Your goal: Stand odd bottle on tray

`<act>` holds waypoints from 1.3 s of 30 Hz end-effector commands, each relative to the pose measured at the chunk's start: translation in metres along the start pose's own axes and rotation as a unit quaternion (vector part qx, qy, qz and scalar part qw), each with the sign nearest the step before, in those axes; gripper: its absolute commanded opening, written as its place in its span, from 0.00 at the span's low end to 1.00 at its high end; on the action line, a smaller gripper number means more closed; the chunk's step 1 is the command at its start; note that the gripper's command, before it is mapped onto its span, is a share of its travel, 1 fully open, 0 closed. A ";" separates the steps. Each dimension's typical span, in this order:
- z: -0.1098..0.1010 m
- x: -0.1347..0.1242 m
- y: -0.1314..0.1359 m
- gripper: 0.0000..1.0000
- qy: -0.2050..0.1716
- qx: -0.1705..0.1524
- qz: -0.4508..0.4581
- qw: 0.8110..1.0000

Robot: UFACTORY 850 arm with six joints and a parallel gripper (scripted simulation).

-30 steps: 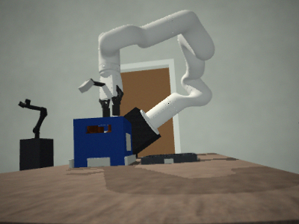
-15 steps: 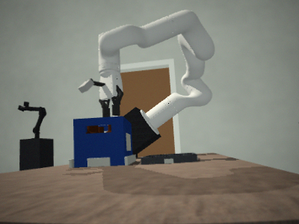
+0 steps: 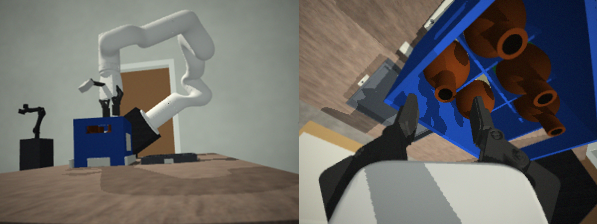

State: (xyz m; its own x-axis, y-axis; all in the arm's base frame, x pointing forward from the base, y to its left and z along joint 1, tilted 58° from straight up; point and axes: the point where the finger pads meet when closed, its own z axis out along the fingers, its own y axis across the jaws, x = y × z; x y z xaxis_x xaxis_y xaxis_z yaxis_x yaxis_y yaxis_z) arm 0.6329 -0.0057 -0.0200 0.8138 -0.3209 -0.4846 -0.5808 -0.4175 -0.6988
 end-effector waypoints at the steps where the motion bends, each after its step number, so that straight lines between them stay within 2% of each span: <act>1: -0.001 0.001 0.000 0.65 0.001 0.000 0.000 1.000; 24: 0.012 0.001 0.000 0.65 0.001 0.000 0.000 1.000; 39: 0.030 0.001 0.000 0.65 0.001 0.000 0.000 1.000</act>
State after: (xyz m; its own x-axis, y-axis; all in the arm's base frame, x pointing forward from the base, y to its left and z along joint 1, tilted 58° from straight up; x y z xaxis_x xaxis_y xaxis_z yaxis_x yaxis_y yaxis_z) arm 0.6335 0.0175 -0.0344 0.8137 -0.3209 -0.4846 -0.5808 -0.4176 -0.6988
